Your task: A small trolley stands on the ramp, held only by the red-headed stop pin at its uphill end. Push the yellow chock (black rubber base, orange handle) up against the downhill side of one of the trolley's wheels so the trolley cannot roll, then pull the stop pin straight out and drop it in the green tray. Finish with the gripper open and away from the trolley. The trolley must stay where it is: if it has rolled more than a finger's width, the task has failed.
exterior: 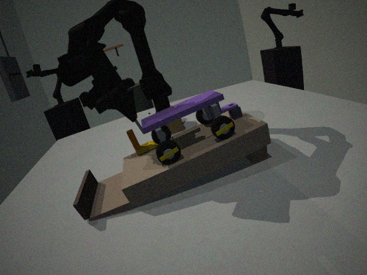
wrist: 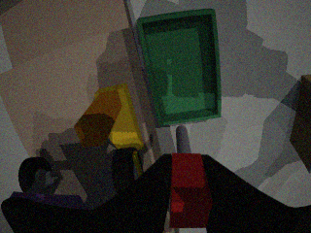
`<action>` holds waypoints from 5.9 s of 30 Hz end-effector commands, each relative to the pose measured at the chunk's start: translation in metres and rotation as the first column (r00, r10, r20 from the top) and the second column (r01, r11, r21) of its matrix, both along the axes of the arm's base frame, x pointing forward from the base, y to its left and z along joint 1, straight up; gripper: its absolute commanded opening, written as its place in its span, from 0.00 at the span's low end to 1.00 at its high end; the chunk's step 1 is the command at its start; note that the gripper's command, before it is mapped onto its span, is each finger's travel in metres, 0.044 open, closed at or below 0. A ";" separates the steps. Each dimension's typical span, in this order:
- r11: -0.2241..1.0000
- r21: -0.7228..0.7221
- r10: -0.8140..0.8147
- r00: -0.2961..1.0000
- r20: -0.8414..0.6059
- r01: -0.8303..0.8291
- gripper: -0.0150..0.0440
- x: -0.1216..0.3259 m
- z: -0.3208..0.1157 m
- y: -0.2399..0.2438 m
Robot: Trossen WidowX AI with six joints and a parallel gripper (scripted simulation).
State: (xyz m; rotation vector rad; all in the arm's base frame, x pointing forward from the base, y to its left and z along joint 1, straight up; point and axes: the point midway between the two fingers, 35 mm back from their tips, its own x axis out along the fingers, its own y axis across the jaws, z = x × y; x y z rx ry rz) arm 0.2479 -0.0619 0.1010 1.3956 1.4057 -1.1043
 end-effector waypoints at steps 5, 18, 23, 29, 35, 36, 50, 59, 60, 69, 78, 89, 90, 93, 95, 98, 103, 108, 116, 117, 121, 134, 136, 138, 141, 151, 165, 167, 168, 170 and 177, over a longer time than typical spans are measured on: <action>0.971 -0.053 -0.234 0.972 -0.026 0.232 0.25 -0.001 0.002 0.001; 0.807 -0.139 -0.585 0.810 -0.048 0.574 0.25 -0.001 0.002 0.004; 0.709 -0.169 -0.700 0.713 -0.045 0.685 0.25 -0.001 0.002 0.005; 0.569 -0.199 -0.817 0.575 -0.031 0.798 0.25 -0.001 0.002 0.006; 0.410 -0.219 -0.908 0.418 -0.008 0.885 0.25 -0.001 0.002 0.007; 0.382 -0.222 -0.920 0.391 -0.003 0.897 0.25 -0.001 0.002 0.007; 0.193 -0.228 -0.979 0.204 0.027 0.954 0.25 -0.001 0.003 0.009; 0.161 -0.233 -0.985 0.173 0.031 0.959 0.25 -0.012 -0.017 0.006; 0.160 -0.233 -0.985 0.172 0.031 0.959 0.25 -0.012 -0.018 0.006; 0.133 -0.236 -0.975 0.170 0.144 0.963 0.25 -0.011 -0.032 0.003; 0.118 -0.231 -0.965 0.166 0.203 0.966 0.25 -0.008 -0.061 -0.010; 0.117 -0.231 -0.965 0.166 0.204 0.966 0.25 -0.007 -0.082 -0.022; 0.117 -0.231 -0.965 0.166 0.204 0.966 0.30 -0.007 -0.082 -0.022; 0.117 -0.231 -0.965 0.166 0.204 0.966 0.43 -0.007 -0.082 -0.021; 0.117 -0.231 -0.965 0.166 0.204 0.966 0.52 -0.007 -0.082 -0.019; 0.117 -0.231 -0.965 0.166 0.203 0.966 0.58 -0.007 -0.083 -0.017; 0.117 -0.231 -0.965 0.166 0.203 0.966 0.58 -0.008 -0.084 -0.013; 0.118 -0.231 -0.965 0.166 0.203 0.966 0.58 -0.008 -0.086 -0.009; 0.118 -0.231 -0.965 0.166 0.202 0.966 0.58 -0.009 -0.089 -0.002; 0.118 -0.231 -0.965 0.166 0.202 0.966 0.58 -0.009 -0.090 -0.002; 0.118 -0.231 -0.965 0.166 0.202 0.966 0.58 -0.010 -0.091 0.001; 0.118 -0.232 -0.965 0.166 0.201 0.966 0.58 -0.011 -0.097 0.010; 0.118 -0.232 -0.965 0.166 0.201 0.966 0.58 -0.011 -0.098 0.012; 0.118 -0.232 -0.965 0.166 0.201 0.966 0.58 -0.011 -0.099 0.013; 0.118 -0.232 -0.966 0.166 0.200 0.966 0.58 -0.011 -0.100 0.015; 0.118 -0.232 -0.966 0.166 0.200 0.966 0.58 -0.012 -0.105 0.021; 0.122 -0.233 -0.965 0.171 0.200 0.965 0.83 -0.013 -0.107 0.022; 0.122 -0.233 -0.965 0.171 0.200 0.965 0.83 -0.013 -0.107 0.022; 0.122 -0.233 -0.965 0.171 0.200 0.965 0.83 -0.013 -0.107 0.022; 0.122 -0.233 -0.965 0.171 0.200 0.965 0.83 -0.013 -0.106 0.022; 0.118 -0.232 -0.966 0.166 0.200 0.966 0.83 -0.016 -0.082 0.023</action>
